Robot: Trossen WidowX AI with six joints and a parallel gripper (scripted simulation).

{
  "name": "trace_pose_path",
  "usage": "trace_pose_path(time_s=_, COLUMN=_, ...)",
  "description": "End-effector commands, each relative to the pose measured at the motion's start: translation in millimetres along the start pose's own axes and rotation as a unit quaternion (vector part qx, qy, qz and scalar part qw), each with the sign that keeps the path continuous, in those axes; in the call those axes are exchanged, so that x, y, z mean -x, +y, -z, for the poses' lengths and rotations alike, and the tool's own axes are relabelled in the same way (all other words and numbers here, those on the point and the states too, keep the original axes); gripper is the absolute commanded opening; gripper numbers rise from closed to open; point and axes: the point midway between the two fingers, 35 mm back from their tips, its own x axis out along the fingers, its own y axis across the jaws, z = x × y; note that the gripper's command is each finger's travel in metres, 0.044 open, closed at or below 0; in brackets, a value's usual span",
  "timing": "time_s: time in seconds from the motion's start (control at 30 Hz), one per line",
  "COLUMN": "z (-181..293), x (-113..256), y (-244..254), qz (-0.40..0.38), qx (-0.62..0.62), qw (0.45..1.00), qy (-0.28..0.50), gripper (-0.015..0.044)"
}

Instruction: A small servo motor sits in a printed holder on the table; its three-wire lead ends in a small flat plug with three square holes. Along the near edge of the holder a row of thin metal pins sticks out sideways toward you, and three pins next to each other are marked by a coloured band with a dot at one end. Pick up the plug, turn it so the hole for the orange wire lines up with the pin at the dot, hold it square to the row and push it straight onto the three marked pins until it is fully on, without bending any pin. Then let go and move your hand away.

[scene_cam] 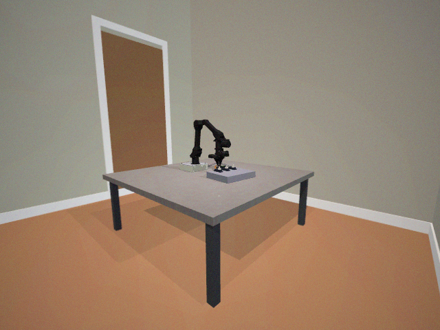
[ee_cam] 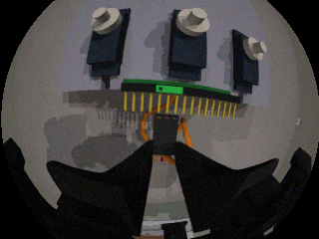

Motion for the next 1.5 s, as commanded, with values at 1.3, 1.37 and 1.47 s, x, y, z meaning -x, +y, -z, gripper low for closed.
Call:
trace_pose_path(time_s=1.3, z=-20, x=12, y=0, qz=0.001, qx=-0.001, qw=1.0, qy=-0.002, gripper=0.0289)
trace_pose_path(time_s=1.37, z=-20, x=33, y=0, qz=0.001, qx=-0.001, qw=1.0, qy=-0.002, gripper=0.0341)
trace_pose_path(time_s=1.47, z=-19, x=56, y=0, qz=0.001, qx=-0.001, qw=1.0, qy=-0.002, gripper=0.042)
